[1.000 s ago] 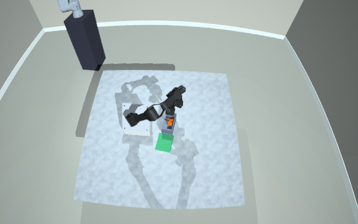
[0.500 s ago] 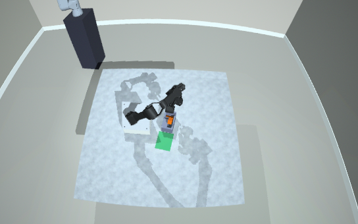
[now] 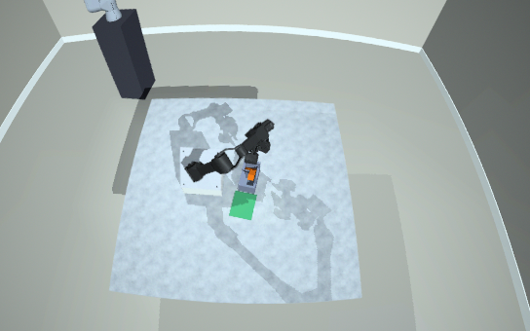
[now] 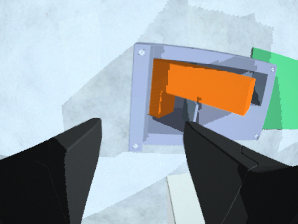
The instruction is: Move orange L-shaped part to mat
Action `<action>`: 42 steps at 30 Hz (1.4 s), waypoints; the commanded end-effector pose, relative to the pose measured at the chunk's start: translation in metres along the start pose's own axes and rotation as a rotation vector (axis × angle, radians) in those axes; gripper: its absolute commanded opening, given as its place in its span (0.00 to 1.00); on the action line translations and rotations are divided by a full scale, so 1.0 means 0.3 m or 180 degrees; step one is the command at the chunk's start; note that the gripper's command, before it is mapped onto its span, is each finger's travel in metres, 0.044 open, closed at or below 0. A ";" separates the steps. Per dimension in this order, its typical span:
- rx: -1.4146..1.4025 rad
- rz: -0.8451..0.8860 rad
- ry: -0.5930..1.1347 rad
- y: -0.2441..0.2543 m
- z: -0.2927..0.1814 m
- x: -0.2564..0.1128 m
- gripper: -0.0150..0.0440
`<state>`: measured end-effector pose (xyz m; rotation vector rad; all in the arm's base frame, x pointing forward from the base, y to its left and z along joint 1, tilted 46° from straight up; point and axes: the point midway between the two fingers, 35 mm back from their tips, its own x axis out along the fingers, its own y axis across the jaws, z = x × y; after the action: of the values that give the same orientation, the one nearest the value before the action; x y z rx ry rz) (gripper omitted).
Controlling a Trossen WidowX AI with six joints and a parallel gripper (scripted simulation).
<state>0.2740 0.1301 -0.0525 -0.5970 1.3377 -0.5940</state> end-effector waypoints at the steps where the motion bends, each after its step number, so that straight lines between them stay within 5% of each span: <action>1: -0.0227 0.0000 -0.0002 -0.014 0.004 -0.001 0.69; 19: -0.4906 0.0015 0.0075 -0.265 0.024 0.007 0.73; 42: -0.4952 0.0013 0.0076 -0.269 0.023 0.135 0.73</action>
<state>0.2825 0.0491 -0.0206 -1.7947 1.6423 0.6085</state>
